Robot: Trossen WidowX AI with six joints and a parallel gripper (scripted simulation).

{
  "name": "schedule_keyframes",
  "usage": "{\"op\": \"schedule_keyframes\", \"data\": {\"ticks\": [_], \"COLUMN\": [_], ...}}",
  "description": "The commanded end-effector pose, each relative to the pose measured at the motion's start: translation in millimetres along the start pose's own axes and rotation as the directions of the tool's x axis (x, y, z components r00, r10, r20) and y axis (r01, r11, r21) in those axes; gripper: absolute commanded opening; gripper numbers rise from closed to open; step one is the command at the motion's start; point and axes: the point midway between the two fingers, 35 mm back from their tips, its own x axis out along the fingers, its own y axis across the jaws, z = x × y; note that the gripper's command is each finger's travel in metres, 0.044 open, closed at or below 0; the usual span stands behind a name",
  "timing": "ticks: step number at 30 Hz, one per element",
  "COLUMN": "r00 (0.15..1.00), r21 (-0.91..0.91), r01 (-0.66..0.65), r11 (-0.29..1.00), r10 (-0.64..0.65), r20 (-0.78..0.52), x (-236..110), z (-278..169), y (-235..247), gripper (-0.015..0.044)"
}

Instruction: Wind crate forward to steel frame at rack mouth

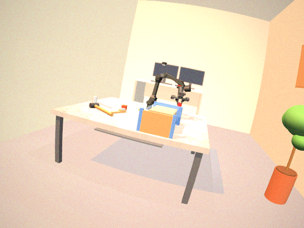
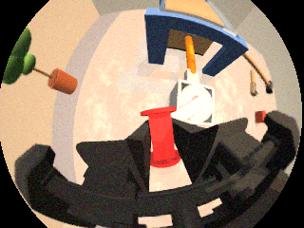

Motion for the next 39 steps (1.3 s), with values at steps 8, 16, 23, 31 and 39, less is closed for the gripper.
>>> {"op": "schedule_keyframes", "data": {"ticks": [8, 16, 23, 31, 39], "r00": [1.000, 0.999, 0.999, 0.999, 0.999], "r21": [-0.014, -0.014, -0.015, -0.015, -0.015], "r01": [0.014, 0.015, 0.016, 0.016, 0.017], "r11": [1.000, 1.000, 1.000, 1.000, 1.000], "r10": [-0.015, -0.015, -0.016, -0.017, -0.018], "r20": [-0.027, -0.028, -0.028, -0.029, -0.029], "x": [-4.0, -8.2, -11.3, -14.5, -17.2], "z": [-22.2, -30.6, -36.9, -43.2, -48.2], "y": [-12.5, -21.1, -29.2, -39.7, -51.0], "gripper": [0.0000, 0.0000, 0.0000, 0.0000, 0.0000]}}
